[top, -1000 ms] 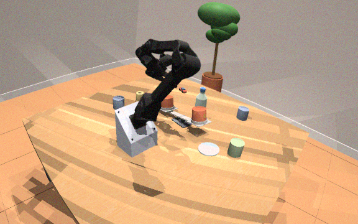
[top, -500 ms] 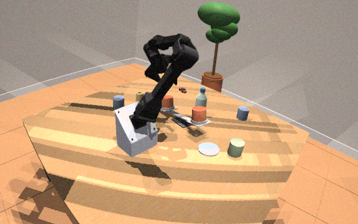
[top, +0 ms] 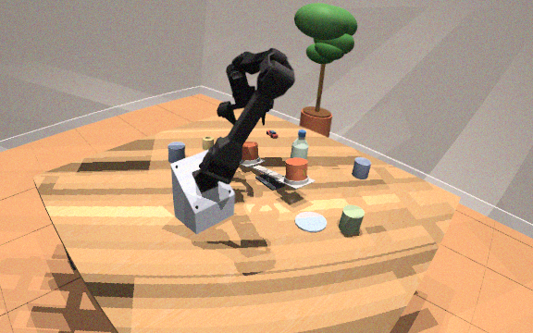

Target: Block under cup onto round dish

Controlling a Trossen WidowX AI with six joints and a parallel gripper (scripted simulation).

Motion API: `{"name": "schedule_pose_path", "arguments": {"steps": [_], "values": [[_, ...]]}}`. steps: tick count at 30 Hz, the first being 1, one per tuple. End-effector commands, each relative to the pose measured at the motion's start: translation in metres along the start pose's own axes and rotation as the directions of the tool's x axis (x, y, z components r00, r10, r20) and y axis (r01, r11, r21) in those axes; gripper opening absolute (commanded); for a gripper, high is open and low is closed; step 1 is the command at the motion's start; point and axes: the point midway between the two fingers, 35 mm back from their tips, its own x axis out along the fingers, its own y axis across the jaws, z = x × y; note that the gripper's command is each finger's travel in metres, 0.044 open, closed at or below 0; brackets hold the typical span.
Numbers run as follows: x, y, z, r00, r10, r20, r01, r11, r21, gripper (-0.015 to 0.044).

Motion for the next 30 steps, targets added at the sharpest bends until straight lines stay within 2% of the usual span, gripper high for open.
{"name": "schedule_pose_path", "arguments": {"steps": [1, 10, 20, 30], "values": [[0.012, 0.004, 0.014, 0.998, 0.050, -0.042, -0.056, 0.989, -0.138, 0.0440], [0.040, 0.010, 0.039, 0.983, 0.143, -0.118, -0.178, 0.900, -0.398, 0.0440], [0.077, 0.017, 0.064, 0.950, 0.249, -0.188, -0.311, 0.707, -0.636, 0.0440], [0.083, 0.018, 0.067, 0.944, 0.264, -0.197, -0.327, 0.671, -0.665, 0.0440]]}}
